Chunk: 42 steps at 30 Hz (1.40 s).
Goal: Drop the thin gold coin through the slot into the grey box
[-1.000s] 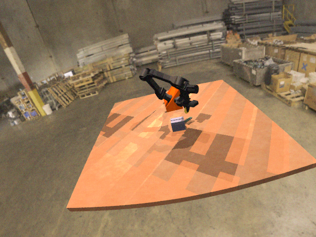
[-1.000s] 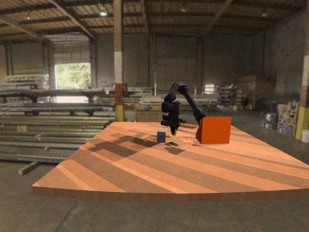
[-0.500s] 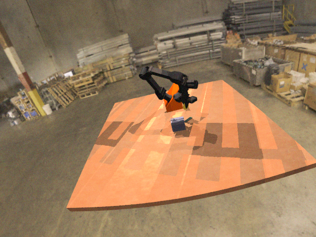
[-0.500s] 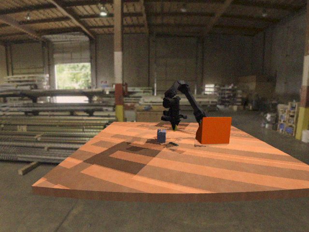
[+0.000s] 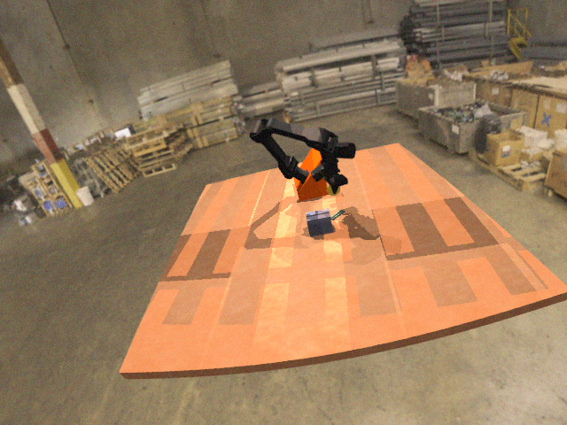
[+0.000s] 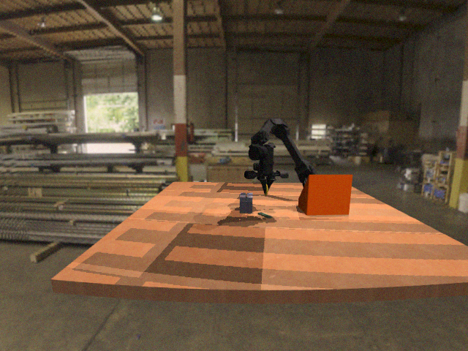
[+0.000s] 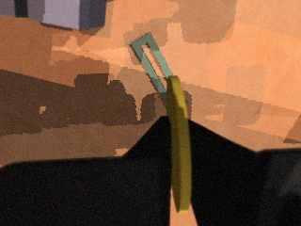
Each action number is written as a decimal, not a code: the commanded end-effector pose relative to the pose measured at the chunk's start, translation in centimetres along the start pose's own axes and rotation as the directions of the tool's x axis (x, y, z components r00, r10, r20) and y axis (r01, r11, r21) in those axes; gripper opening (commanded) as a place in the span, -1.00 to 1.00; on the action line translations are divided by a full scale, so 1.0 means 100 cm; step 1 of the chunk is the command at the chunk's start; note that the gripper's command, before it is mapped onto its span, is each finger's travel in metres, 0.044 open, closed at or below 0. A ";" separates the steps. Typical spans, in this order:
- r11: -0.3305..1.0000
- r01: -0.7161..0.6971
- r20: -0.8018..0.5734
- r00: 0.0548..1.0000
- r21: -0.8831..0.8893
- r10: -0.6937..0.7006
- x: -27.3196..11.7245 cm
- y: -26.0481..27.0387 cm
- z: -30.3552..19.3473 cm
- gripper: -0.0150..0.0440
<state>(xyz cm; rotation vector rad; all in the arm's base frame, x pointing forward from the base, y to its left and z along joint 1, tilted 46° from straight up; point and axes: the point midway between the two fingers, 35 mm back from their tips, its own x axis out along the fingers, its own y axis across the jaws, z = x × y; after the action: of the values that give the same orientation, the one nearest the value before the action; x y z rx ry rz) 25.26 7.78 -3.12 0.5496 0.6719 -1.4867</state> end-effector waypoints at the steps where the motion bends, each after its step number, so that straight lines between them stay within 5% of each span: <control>1: 0.989 0.005 -0.004 1.000 0.146 -0.004 0.000 -0.001 -0.001 -0.49; 42: 0.975 0.004 -0.011 1.000 0.223 -0.002 -0.002 0.043 0.052 -0.49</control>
<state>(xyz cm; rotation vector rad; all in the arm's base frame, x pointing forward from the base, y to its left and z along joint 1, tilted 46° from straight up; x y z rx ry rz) 29.25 4.86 -0.22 0.7299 0.5212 -1.5799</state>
